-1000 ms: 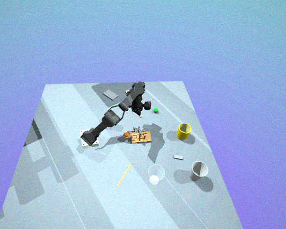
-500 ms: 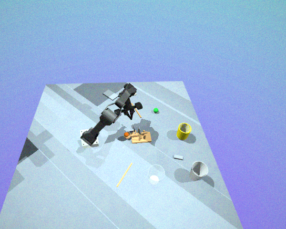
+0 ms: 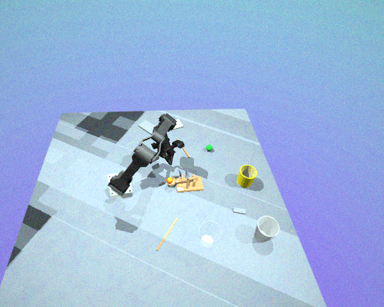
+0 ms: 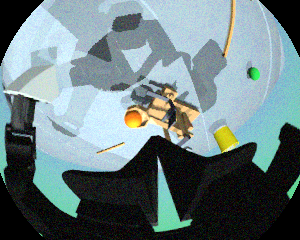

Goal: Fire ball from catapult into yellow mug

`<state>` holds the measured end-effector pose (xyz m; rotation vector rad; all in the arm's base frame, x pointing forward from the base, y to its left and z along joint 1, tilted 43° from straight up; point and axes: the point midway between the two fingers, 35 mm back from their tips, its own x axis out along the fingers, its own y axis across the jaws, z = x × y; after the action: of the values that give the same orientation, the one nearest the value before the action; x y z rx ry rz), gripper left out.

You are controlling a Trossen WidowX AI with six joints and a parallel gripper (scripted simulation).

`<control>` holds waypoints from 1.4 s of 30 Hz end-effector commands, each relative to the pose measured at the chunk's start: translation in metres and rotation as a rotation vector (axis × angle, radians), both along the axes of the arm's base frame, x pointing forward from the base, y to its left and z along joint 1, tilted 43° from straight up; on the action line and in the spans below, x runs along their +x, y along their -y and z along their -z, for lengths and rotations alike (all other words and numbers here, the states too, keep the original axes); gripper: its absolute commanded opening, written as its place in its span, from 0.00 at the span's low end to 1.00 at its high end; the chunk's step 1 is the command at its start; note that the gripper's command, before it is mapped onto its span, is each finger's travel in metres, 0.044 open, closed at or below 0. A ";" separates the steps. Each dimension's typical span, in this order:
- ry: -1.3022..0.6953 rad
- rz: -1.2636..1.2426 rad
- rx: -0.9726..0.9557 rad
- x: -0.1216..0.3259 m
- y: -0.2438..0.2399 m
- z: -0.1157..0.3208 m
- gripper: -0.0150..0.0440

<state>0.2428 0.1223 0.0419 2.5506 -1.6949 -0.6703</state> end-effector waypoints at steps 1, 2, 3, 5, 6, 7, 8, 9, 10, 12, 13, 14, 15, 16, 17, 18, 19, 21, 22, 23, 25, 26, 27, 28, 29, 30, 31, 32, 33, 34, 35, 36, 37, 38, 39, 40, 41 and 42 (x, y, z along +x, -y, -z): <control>-0.016 -0.012 -0.017 -0.001 0.002 -0.001 0.25; -0.016 -0.012 -0.017 -0.001 0.002 0.000 0.25; -0.016 -0.012 -0.017 0.000 0.003 0.001 0.25; -0.016 -0.012 -0.016 0.000 0.005 0.003 0.25; -0.017 -0.012 -0.016 0.001 0.005 0.005 0.25; -0.017 -0.012 -0.016 0.001 0.006 0.006 0.25; -0.017 -0.012 -0.016 0.001 0.007 0.007 0.25; -0.017 -0.012 -0.015 0.002 0.008 0.009 0.25; -0.017 -0.012 -0.015 0.002 0.009 0.010 0.25; -0.017 -0.012 -0.015 0.003 0.011 0.013 0.25; -0.017 -0.013 -0.015 0.003 0.012 0.014 0.25; -0.017 -0.013 -0.015 0.003 0.013 0.015 0.25; -0.017 -0.013 -0.014 0.004 0.014 0.016 0.25; -0.017 -0.013 -0.014 0.004 0.015 0.018 0.25; -0.017 -0.013 -0.014 0.004 0.016 0.019 0.25; -0.017 -0.013 -0.014 0.005 0.017 0.020 0.25; -0.017 -0.013 -0.014 0.005 0.018 0.022 0.25; -0.017 -0.013 -0.014 0.005 0.020 0.024 0.25; -0.017 -0.013 -0.014 0.006 0.021 0.025 0.25; -0.017 -0.013 -0.014 0.006 0.023 0.027 0.25; -0.017 -0.013 -0.014 0.006 0.025 0.029 0.25; -0.017 -0.013 -0.014 0.007 0.026 0.030 0.25; -0.017 -0.013 -0.014 0.007 0.027 0.032 0.25; -0.017 -0.013 -0.014 0.007 0.028 0.033 0.25; -0.017 -0.013 -0.013 0.007 0.029 0.034 0.25; -0.017 -0.013 -0.013 0.008 0.030 0.035 0.25; -0.017 -0.013 -0.013 0.008 0.031 0.037 0.25; -0.017 -0.013 -0.013 0.008 0.032 0.038 0.25; -0.017 -0.013 -0.013 0.008 0.033 0.039 0.25; -0.017 -0.013 -0.013 0.008 0.035 0.040 0.25; -0.017 -0.014 -0.013 0.009 0.036 0.041 0.25; -0.017 -0.014 -0.013 0.009 0.037 0.043 0.25; -0.017 -0.014 -0.014 0.009 0.038 0.044 0.25; -0.017 -0.014 -0.014 0.009 0.039 0.045 0.25; -0.017 -0.014 -0.014 0.009 0.040 0.046 0.25; -0.017 -0.014 -0.014 0.010 0.041 0.047 0.25; -0.017 -0.014 -0.014 0.010 0.043 0.048 0.25; -0.017 -0.013 -0.014 0.010 0.044 0.049 0.25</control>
<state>0.2524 0.0831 -0.0037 2.5407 -1.6781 -0.6777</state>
